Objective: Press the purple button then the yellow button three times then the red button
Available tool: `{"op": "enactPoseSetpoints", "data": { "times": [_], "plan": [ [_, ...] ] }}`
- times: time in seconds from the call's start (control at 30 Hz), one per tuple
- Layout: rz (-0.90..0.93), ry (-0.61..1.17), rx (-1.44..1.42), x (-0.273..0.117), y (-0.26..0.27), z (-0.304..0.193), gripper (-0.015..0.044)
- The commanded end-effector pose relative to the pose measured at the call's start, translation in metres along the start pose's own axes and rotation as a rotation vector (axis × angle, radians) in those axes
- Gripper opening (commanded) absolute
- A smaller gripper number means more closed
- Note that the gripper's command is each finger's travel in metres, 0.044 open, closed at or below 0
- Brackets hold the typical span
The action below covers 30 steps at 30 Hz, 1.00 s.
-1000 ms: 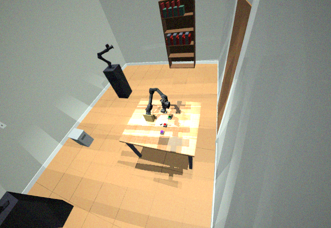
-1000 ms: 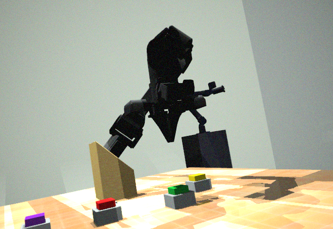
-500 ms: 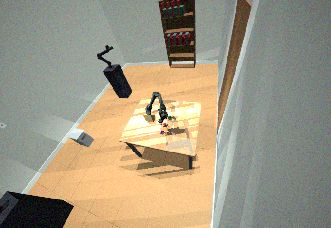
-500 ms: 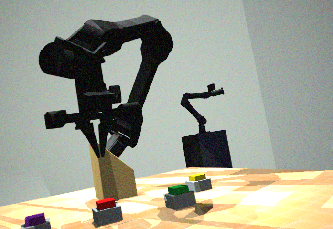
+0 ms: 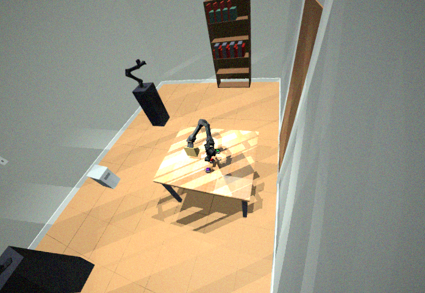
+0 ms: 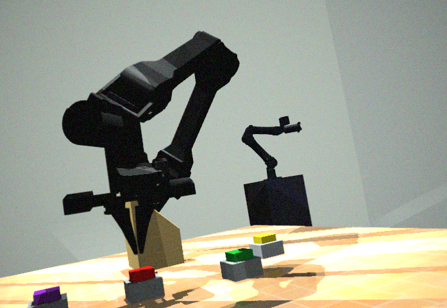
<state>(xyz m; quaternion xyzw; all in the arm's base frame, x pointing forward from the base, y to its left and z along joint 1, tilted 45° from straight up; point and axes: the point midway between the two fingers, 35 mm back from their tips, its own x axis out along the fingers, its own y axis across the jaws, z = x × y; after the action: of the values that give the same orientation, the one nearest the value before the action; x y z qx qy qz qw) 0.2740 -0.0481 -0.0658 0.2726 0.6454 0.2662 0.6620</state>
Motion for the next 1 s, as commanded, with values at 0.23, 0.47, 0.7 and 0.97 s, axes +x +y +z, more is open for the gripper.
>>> {"op": "enactPoseSetpoints", "data": {
  "times": [0.23,0.47,0.7,0.97],
  "plan": [
    [-0.002,-0.020,0.002,0.010,-0.001,0.003,0.0020],
    [-0.002,-0.020,0.002,0.021,-0.001,0.004,0.0020],
    [0.000,-0.020,0.002,0.032,0.000,0.003,0.0020],
    [0.000,-0.020,0.002,0.032,0.000,0.003,0.0020]
  ]
}}
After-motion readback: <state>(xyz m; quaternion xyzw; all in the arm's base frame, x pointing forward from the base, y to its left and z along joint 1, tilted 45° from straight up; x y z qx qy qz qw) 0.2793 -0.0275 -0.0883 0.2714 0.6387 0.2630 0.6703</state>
